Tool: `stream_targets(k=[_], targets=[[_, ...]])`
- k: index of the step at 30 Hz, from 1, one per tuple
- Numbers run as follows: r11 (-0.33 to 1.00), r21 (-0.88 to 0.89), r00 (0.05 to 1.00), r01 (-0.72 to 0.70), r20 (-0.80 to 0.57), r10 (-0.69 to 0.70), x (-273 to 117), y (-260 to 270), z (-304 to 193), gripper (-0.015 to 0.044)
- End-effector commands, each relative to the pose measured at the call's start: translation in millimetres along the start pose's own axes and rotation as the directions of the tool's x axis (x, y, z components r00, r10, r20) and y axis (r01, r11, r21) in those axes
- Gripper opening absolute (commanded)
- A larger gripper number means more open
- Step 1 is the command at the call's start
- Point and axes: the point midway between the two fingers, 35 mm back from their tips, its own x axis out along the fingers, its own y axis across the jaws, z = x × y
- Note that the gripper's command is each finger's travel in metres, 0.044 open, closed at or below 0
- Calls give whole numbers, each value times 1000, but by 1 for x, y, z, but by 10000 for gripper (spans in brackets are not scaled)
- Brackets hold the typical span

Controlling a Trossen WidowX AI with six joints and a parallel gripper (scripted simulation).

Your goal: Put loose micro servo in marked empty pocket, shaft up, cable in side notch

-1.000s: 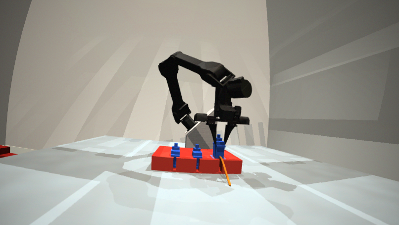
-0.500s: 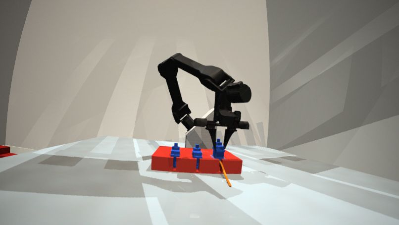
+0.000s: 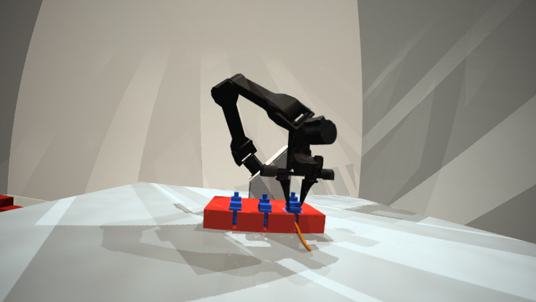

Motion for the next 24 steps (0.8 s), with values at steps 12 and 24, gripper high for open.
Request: stream_targets(k=[12, 24], targets=[[1000, -6, 1000, 4, 4, -4, 9, 0, 0, 105], [1000, -6, 1000, 2, 4, -2, -26, -2, -6, 187]])
